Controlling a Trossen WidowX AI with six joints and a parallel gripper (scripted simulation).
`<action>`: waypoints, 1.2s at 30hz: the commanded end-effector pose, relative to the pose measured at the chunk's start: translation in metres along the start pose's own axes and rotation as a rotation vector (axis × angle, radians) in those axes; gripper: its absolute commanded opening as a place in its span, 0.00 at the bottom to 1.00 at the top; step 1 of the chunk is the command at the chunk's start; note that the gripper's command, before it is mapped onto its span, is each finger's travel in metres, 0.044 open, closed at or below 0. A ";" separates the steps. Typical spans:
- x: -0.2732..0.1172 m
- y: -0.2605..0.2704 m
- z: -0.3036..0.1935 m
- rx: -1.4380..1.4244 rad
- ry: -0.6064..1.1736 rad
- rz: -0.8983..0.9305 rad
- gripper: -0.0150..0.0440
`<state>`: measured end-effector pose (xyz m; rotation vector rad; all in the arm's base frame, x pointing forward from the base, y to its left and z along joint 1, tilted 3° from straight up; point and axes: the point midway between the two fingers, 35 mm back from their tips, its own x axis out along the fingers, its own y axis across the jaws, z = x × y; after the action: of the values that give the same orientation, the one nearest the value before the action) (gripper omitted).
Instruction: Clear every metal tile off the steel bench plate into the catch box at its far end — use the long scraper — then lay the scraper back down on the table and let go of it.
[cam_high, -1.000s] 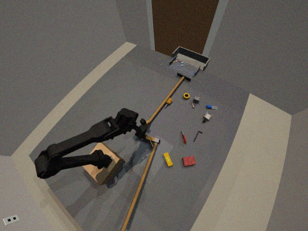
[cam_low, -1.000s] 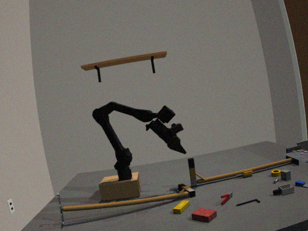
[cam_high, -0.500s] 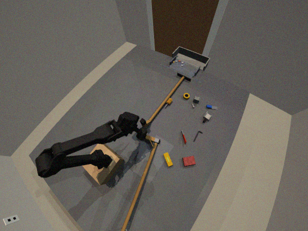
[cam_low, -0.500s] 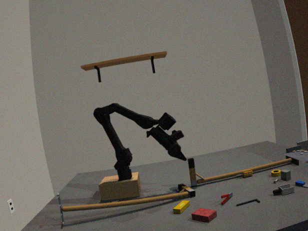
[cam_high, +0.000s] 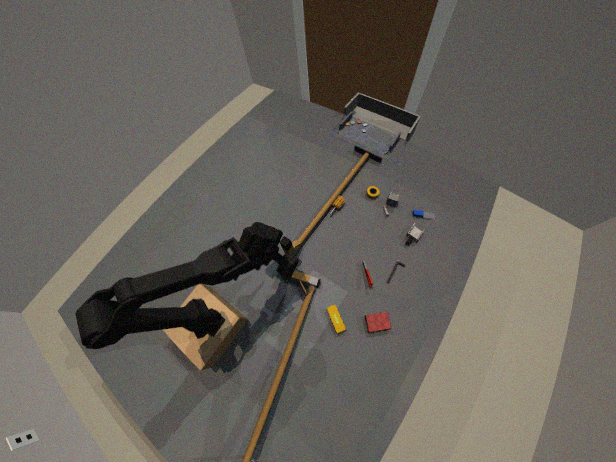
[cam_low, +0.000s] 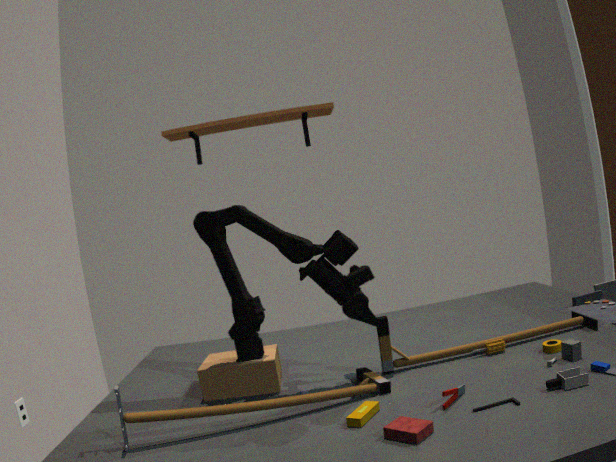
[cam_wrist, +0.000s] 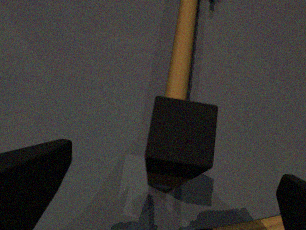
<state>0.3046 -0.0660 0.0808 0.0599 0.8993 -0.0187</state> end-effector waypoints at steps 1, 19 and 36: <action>0.006 -0.001 -0.001 0.006 0.005 -0.002 1.00; 0.036 -0.001 -0.001 0.006 0.004 -0.002 1.00; 0.057 0.001 -0.002 0.000 -0.002 0.001 0.96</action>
<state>0.3391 -0.0646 0.0341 0.0606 0.8980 -0.0183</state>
